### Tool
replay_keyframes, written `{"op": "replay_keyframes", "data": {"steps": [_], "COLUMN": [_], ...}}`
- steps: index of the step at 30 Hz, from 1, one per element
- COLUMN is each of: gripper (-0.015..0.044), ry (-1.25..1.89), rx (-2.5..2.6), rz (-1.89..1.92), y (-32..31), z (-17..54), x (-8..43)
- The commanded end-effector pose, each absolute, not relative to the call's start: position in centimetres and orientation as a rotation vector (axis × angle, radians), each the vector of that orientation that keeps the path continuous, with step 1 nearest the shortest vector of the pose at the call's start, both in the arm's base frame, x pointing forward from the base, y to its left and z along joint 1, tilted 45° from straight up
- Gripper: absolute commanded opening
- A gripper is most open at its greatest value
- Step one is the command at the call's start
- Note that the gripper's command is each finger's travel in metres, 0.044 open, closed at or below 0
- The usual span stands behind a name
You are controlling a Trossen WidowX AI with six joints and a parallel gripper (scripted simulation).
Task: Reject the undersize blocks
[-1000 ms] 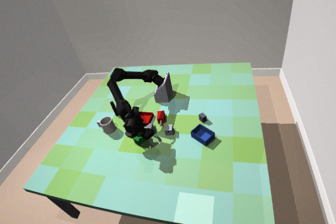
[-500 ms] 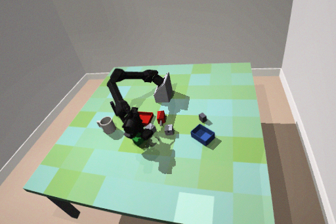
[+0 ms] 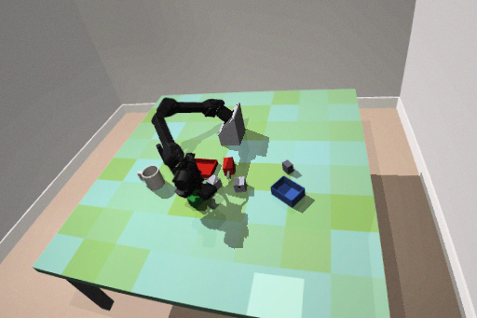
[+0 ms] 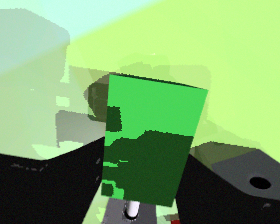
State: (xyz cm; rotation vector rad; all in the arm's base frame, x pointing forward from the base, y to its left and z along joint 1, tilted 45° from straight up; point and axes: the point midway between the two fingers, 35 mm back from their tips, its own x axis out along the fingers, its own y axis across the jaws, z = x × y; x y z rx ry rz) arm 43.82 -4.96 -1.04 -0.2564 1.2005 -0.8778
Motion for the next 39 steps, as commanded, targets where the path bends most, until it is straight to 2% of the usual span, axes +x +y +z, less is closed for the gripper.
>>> {"op": "replay_keyframes", "data": {"steps": [1,36,39], "gripper": [0.0000,0.0000,0.0000], "ry": [1.193,1.192,1.197], "rx": [-0.262,-0.261,-0.257], "rz": [-0.875,-0.875,-0.878], "y": [-4.9,-5.2,-3.6], "z": [-0.7,-0.4,1.2], "x": [44.2,45.4,45.0]}}
